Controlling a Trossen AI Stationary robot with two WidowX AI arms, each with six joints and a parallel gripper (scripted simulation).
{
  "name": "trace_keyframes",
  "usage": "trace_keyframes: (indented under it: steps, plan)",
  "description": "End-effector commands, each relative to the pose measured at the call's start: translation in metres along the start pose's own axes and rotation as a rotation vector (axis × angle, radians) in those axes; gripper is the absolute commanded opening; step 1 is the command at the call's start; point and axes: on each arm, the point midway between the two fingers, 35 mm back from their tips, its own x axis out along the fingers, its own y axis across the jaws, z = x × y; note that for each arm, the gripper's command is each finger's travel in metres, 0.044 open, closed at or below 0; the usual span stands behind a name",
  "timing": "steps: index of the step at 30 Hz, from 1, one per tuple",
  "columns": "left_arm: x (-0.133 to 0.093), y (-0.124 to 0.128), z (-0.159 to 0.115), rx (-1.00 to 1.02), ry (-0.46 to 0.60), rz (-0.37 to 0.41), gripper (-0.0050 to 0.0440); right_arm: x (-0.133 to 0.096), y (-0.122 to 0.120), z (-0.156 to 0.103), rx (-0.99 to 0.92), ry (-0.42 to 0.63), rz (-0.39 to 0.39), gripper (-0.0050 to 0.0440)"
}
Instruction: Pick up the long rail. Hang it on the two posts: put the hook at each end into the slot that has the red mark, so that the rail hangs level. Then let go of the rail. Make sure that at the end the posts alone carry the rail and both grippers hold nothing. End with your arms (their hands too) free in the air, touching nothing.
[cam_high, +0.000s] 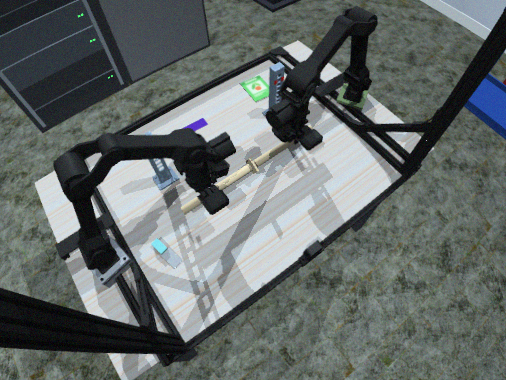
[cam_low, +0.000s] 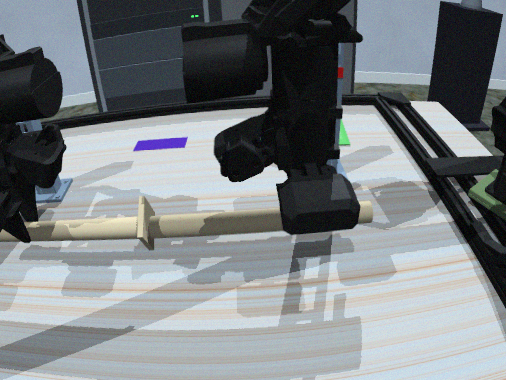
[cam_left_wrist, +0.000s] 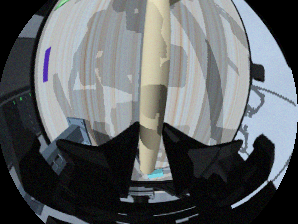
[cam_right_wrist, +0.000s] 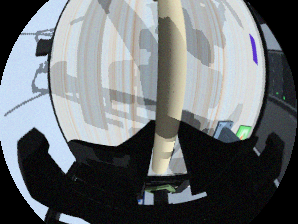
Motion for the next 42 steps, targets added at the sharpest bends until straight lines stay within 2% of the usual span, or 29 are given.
trace_keyframes:
  steps: [1,6,12,20,28,36,42]
  plan:
    - [-0.003,-0.001,-0.002,0.005,0.000,0.047,0.0000,-0.003,0.003,0.001,0.008,-0.006,-0.046,0.0000]
    - [-0.003,-0.003,-0.002,0.005,-0.002,0.130,0.0000,-0.003,0.005,0.002,0.008,-0.008,-0.129,0.0000]
    - [-0.003,-0.004,-0.002,0.005,-0.002,0.152,0.0000,-0.003,0.006,0.002,0.008,-0.008,-0.151,0.0000]
    - [-0.003,-0.008,-0.002,0.005,-0.003,0.284,0.0000,-0.003,0.009,0.002,0.009,-0.007,-0.282,0.0000]
    - [-0.003,-0.008,-0.002,0.005,-0.003,0.298,0.0000,-0.003,0.010,0.002,0.009,-0.008,-0.296,0.0000]
    - [-0.002,-0.012,-0.002,0.004,-0.003,0.435,0.0000,-0.002,0.014,0.002,0.009,-0.006,-0.433,0.0000]
    - [-0.002,-0.013,-0.002,0.005,-0.004,0.450,0.0000,-0.002,0.014,0.002,0.009,-0.007,-0.449,0.0000]
